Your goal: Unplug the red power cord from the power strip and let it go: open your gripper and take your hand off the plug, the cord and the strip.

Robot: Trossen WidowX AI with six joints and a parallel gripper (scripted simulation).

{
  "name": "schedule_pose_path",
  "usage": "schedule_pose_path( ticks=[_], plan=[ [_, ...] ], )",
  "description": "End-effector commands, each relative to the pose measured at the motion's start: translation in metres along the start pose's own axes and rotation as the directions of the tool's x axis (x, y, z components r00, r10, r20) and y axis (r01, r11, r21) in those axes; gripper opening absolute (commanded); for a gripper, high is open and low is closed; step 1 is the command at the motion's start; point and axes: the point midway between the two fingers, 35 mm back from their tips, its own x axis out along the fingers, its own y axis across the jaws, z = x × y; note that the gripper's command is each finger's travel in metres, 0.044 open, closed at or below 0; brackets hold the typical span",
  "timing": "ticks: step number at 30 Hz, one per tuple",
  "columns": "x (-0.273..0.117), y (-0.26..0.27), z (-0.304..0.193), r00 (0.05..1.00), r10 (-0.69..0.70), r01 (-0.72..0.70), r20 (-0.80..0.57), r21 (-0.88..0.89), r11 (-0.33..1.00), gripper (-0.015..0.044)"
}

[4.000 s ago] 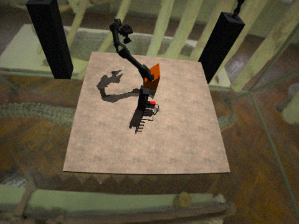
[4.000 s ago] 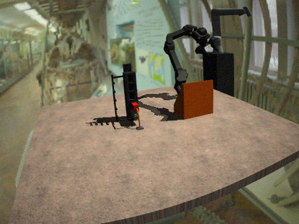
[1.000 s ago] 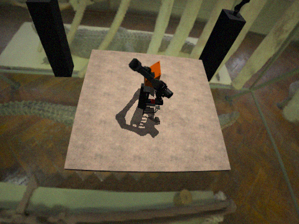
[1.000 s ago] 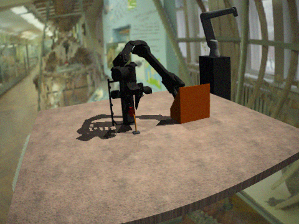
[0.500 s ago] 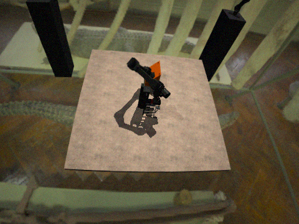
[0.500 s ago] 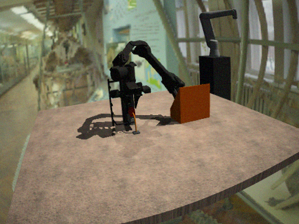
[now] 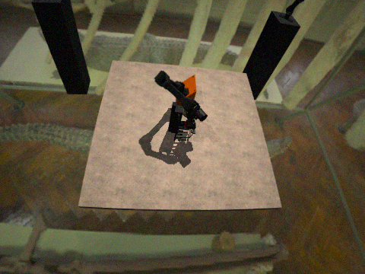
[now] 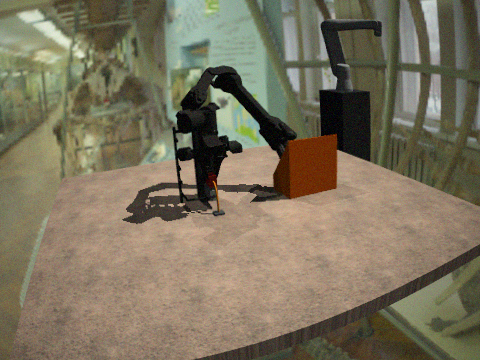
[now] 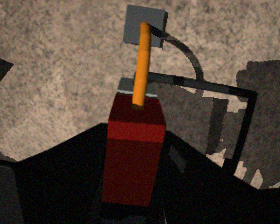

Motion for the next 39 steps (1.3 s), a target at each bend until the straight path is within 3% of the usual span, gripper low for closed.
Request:
schedule_pose_path(
  ticks=[1,9,39],
  plan=[
    [0.000,0.000,0.000,1.000,0.000,0.000,0.000,0.001,1.000,0.0048],
    [0.000,0.000,0.000,1.000,0.000,0.000,0.000,0.001,1.000,0.0000],
    [-0.005,-0.002,0.046,1.000,-0.001,0.001,0.002,-0.001,1.000,0.0000]
  ],
)
